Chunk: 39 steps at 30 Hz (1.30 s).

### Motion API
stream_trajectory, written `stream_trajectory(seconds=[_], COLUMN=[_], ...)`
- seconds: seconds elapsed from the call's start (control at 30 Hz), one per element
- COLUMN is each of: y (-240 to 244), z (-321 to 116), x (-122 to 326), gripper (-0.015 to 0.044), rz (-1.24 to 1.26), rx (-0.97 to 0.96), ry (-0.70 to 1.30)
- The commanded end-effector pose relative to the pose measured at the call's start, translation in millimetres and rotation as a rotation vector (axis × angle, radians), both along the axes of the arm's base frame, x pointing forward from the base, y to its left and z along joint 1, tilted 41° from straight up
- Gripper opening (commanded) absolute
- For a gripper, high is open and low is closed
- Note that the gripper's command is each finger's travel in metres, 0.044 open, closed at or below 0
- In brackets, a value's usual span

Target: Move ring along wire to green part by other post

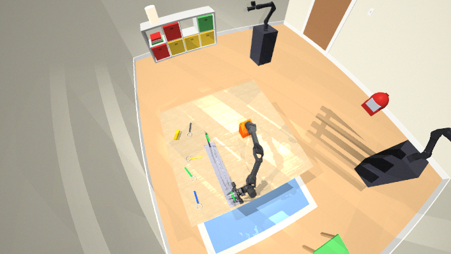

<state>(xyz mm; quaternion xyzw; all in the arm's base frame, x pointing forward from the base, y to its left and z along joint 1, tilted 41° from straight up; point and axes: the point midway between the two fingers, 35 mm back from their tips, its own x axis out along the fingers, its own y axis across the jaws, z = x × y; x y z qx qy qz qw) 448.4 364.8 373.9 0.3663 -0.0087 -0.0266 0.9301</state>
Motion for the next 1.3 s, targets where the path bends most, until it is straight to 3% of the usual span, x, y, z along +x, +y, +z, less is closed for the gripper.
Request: stream_trajectory(seconds=[0.0,0.4,0.8,1.27], y=[0,0,0,-12], z=[1,1,1,12], x=[0,0,0,0], gripper=[0.016,0.016,-0.015,-0.015], rz=[0.002,0.002,0.0,0.002], rx=[-0.002,-0.002,0.003,-0.002], ry=[-0.001,-0.001,-0.002,-0.005])
